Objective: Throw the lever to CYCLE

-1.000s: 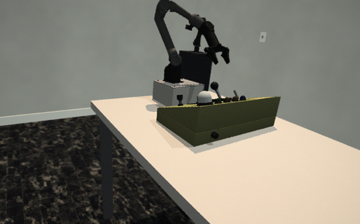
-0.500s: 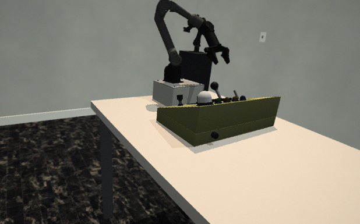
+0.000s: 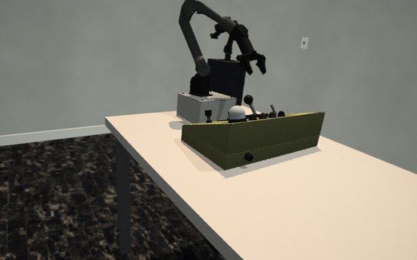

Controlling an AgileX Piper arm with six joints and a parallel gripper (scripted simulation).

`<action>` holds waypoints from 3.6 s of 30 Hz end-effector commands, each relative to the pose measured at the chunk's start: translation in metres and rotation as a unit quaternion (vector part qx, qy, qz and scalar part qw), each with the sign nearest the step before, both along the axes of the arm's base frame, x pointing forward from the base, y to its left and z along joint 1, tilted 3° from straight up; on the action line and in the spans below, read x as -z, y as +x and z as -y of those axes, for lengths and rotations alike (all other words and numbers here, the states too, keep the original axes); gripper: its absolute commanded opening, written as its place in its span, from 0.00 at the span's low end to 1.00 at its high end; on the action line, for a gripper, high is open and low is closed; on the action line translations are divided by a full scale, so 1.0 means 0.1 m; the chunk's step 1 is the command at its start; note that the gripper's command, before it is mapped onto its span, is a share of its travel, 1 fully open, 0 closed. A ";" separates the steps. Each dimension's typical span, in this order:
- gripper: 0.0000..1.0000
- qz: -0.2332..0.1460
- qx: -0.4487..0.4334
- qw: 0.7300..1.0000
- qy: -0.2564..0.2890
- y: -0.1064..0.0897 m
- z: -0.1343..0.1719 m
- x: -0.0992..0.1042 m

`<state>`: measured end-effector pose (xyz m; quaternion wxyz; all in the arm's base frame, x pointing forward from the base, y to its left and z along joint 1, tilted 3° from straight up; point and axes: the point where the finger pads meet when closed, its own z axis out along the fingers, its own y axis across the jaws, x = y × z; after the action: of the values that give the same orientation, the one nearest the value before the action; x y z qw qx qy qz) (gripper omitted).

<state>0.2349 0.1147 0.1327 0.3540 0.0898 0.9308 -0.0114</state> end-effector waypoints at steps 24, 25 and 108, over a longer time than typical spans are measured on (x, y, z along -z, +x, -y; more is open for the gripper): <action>1.00 -0.011 -0.001 1.000 -0.004 0.01 0.05 0.01; 1.00 -0.015 -0.001 1.000 -0.006 0.01 0.07 0.01; 1.00 0.000 0.000 1.000 0.000 -0.11 2.38 0.31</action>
<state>0.2244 -0.1228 0.1014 0.3539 0.0901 0.9309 -0.0115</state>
